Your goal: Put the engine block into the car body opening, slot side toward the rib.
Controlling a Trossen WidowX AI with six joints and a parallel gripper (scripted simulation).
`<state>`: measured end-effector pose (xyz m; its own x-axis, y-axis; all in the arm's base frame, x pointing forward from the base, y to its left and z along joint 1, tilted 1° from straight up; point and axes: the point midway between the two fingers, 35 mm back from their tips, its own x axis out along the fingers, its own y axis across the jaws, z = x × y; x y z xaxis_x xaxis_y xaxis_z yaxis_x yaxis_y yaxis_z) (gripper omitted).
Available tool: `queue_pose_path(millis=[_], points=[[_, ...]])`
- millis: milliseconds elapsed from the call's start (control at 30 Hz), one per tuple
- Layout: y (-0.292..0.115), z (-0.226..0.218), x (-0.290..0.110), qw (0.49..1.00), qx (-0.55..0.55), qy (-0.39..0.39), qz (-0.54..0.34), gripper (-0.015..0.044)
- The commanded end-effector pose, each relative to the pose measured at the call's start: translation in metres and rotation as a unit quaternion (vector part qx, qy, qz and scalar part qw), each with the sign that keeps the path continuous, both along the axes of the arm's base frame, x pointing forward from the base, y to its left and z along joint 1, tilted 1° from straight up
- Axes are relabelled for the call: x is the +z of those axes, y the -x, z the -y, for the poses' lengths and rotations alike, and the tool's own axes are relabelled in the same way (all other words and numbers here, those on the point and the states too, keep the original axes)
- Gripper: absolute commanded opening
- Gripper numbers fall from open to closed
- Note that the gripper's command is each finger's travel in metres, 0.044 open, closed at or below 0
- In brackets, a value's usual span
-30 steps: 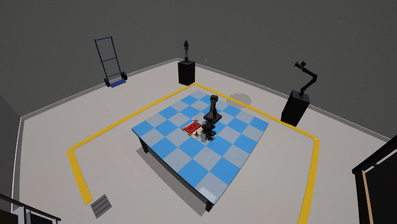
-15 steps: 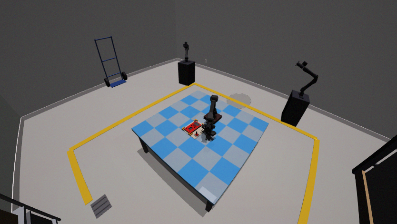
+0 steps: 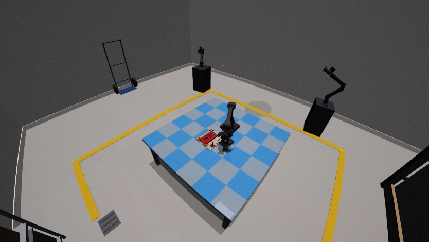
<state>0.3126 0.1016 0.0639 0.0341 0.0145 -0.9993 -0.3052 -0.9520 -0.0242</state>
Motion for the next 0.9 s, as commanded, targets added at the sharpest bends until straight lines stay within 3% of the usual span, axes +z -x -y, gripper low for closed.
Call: queue_pose_path(millis=[0, 867], points=[[-0.001, -0.001, 0.012, 1.0, 0.002, -0.002, 0.0, 0.0], [0.008, 0.003, 0.087, 1.0, -0.001, -0.002, 0.0, 0.0]])
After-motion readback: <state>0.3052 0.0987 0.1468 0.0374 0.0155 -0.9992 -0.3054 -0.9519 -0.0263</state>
